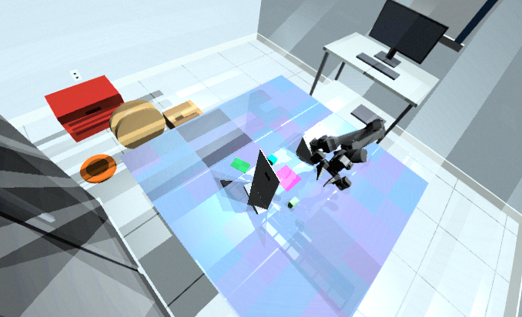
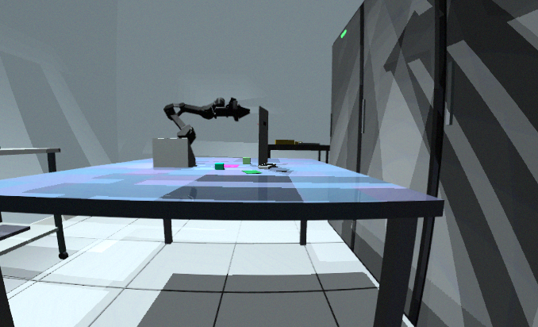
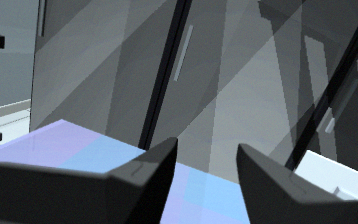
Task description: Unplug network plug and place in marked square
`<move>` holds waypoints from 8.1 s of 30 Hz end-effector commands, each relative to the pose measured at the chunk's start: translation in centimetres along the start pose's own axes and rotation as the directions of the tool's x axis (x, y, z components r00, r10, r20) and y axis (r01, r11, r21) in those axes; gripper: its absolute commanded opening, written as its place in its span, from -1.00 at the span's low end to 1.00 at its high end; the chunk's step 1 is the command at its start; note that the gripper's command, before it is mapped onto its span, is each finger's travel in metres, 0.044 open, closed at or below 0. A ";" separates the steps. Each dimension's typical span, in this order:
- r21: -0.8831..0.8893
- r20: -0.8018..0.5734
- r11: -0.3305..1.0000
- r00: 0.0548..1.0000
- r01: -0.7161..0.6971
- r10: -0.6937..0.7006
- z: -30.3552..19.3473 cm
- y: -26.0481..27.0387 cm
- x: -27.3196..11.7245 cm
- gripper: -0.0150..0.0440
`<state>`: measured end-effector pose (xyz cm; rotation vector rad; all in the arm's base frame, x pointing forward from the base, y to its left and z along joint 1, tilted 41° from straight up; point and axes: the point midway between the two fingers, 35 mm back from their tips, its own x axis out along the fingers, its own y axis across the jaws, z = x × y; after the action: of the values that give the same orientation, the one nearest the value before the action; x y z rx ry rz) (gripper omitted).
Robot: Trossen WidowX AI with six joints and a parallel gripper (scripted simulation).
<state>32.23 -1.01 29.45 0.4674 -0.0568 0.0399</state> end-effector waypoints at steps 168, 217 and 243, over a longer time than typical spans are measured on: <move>0.972 -0.056 -0.234 0.992 0.029 -0.109 -13.7 -15.8 4.1 -0.49; 0.972 -0.058 -0.234 0.992 0.031 -0.110 -13.4 -14.7 1.3 -0.49; 0.972 -0.059 -0.234 0.992 0.031 -0.111 -13.2 -14.1 0.1 -0.49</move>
<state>33.91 -7.76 11.49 2.2681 -0.0409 -0.0637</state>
